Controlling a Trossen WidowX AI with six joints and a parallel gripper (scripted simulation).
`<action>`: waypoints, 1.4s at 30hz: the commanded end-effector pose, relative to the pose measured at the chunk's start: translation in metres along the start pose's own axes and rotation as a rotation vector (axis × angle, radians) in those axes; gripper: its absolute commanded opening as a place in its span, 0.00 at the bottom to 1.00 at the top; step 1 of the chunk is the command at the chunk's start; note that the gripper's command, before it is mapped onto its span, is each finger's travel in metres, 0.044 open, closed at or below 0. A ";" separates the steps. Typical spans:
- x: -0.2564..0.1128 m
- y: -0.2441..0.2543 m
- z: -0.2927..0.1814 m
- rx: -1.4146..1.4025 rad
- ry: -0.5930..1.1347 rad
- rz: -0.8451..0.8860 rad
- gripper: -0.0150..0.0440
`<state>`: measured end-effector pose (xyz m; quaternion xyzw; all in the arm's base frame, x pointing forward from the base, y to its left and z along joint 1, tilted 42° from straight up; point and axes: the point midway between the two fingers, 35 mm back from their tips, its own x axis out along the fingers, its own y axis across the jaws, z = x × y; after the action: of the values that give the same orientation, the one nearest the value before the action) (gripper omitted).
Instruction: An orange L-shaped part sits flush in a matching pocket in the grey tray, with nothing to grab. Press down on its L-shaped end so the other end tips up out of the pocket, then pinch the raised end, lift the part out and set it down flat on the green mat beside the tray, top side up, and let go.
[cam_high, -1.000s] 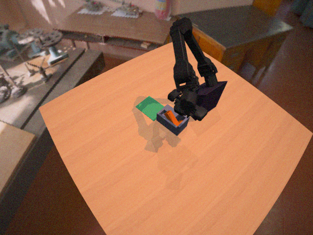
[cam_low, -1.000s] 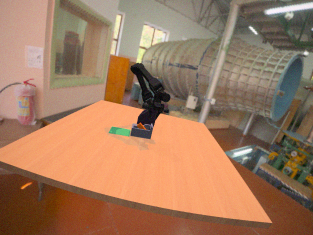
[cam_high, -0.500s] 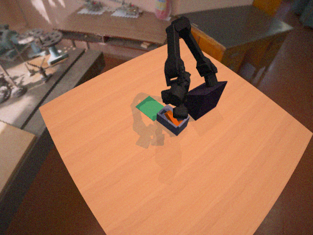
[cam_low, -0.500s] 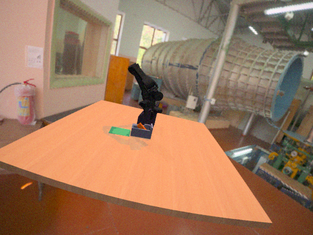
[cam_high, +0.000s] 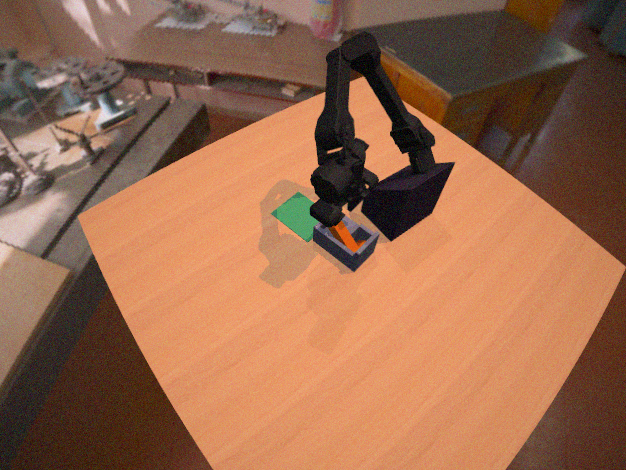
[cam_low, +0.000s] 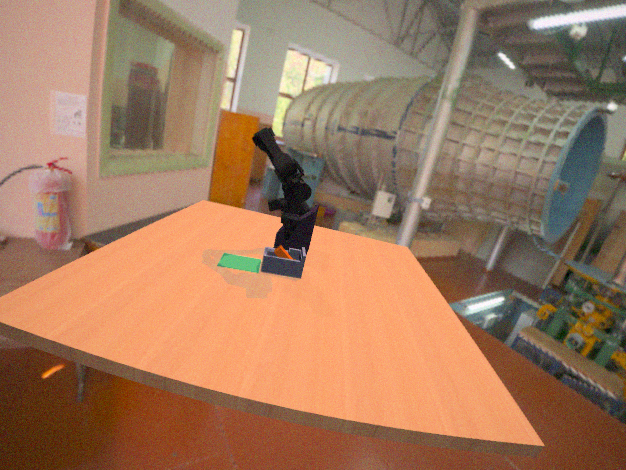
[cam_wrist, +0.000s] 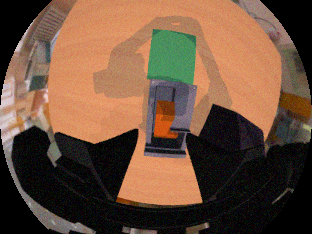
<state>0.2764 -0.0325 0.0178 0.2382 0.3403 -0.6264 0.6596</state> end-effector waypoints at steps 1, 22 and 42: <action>0.018 -0.002 0.002 0.009 -0.007 -0.010 0.73; 0.050 -0.002 0.002 0.009 -0.007 -0.010 0.73; 0.069 -0.002 0.002 0.013 -0.004 -0.006 0.55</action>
<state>0.2732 -0.0807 -0.0325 0.2393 0.3364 -0.6310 0.6568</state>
